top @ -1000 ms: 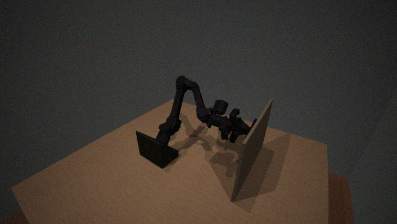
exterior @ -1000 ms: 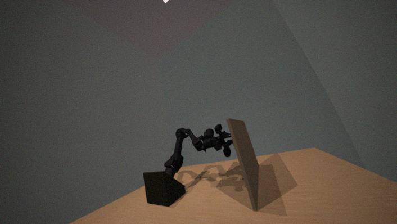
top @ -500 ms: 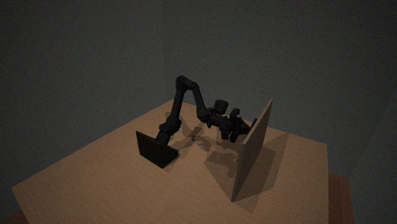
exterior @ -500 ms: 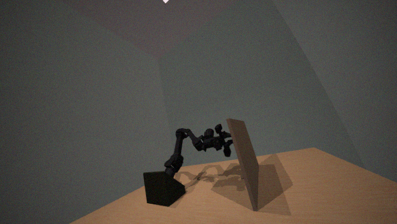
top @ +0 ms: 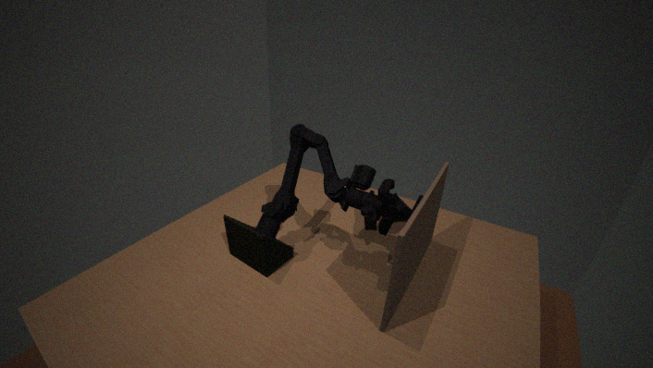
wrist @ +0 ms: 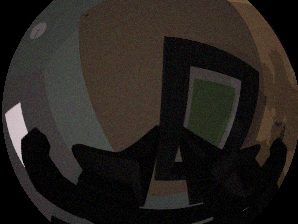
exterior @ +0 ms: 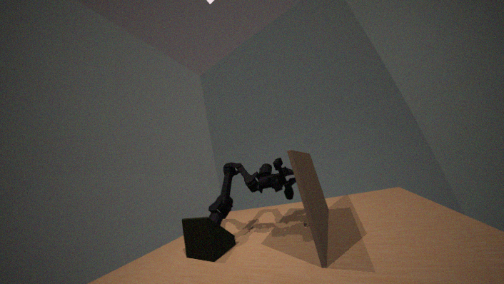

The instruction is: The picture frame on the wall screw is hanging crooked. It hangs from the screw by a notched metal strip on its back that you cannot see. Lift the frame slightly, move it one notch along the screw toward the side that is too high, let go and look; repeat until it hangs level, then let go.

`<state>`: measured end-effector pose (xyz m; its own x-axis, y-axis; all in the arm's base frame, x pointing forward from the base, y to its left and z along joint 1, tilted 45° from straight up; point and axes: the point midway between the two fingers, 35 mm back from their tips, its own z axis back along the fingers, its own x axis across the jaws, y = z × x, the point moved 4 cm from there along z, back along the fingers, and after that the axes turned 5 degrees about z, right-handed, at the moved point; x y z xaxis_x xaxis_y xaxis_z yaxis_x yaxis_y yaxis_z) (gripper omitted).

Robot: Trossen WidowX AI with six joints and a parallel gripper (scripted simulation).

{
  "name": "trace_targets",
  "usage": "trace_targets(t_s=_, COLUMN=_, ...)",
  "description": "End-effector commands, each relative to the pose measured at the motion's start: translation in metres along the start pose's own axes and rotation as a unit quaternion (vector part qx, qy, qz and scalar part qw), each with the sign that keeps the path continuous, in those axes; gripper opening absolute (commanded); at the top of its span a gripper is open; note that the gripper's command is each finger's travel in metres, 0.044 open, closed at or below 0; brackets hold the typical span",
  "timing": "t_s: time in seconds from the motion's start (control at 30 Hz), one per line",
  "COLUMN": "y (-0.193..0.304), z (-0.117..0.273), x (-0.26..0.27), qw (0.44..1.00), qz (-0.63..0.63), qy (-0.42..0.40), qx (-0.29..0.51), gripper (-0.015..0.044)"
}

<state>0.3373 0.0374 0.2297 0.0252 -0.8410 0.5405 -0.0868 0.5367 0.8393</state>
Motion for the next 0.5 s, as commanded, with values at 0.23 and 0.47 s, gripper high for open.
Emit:
trace_targets(t_s=0.23, y=0.0, z=0.0, x=0.0001, qw=1.0, qz=0.0, qy=0.0, qx=0.0, gripper=0.0)
trace_targets(t_s=0.47, y=-0.0001, z=0.0, x=-0.0006, qw=1.0, qz=0.003, qy=0.0, qx=0.0, gripper=0.0)
